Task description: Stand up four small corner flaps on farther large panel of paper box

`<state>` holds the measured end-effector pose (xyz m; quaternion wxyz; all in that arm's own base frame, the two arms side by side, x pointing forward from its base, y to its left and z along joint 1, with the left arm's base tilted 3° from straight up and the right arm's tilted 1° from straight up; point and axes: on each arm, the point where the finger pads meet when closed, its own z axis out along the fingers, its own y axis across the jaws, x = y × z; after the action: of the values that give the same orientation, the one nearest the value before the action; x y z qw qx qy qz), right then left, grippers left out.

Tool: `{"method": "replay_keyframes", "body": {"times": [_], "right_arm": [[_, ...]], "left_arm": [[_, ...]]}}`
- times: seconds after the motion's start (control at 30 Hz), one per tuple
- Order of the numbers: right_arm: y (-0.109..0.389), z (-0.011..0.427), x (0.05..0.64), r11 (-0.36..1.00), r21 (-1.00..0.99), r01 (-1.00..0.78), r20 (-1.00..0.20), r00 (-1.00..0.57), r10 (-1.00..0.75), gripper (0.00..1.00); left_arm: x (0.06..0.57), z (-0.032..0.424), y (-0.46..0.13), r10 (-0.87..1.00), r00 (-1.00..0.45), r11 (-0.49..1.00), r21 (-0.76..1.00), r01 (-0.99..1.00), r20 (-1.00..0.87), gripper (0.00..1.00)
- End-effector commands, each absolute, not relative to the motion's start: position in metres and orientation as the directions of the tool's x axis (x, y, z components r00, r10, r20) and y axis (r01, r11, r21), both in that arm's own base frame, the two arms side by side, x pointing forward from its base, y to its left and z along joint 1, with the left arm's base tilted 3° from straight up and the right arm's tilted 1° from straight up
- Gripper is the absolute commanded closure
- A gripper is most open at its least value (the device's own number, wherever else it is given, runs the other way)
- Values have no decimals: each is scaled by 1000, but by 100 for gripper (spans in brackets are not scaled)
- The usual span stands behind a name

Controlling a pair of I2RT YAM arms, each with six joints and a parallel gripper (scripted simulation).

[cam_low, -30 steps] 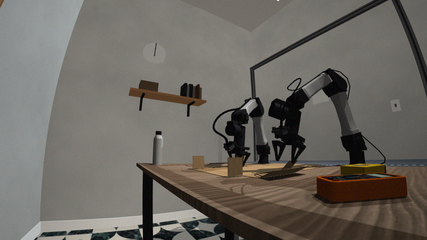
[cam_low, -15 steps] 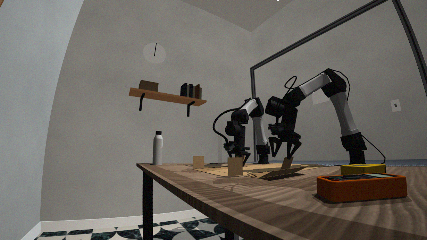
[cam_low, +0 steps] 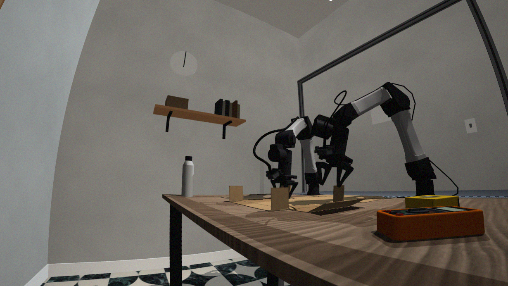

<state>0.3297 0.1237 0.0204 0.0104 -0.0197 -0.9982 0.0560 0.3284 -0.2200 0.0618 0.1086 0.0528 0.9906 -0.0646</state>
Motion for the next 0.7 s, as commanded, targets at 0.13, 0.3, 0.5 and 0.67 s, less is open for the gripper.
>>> {"method": "replay_keyframes", "body": {"times": [0.13,0.3,0.5,0.67], "right_arm": [[121,14,337,989,-134,57,4,-998,59,24],[121,14,337,989,-134,57,4,-998,59,24],[121,14,337,989,-134,57,4,-998,59,24],[121,14,337,989,-134,57,4,-998,59,24]], "left_arm": [[335,71,-225,74,-971,989,-105,101,-228,24],[339,64,-236,71,-966,987,-119,103,-249,29],[340,72,-235,61,-963,987,-129,98,-262,38],[338,62,-238,69,-967,987,-121,102,-247,42]]}}
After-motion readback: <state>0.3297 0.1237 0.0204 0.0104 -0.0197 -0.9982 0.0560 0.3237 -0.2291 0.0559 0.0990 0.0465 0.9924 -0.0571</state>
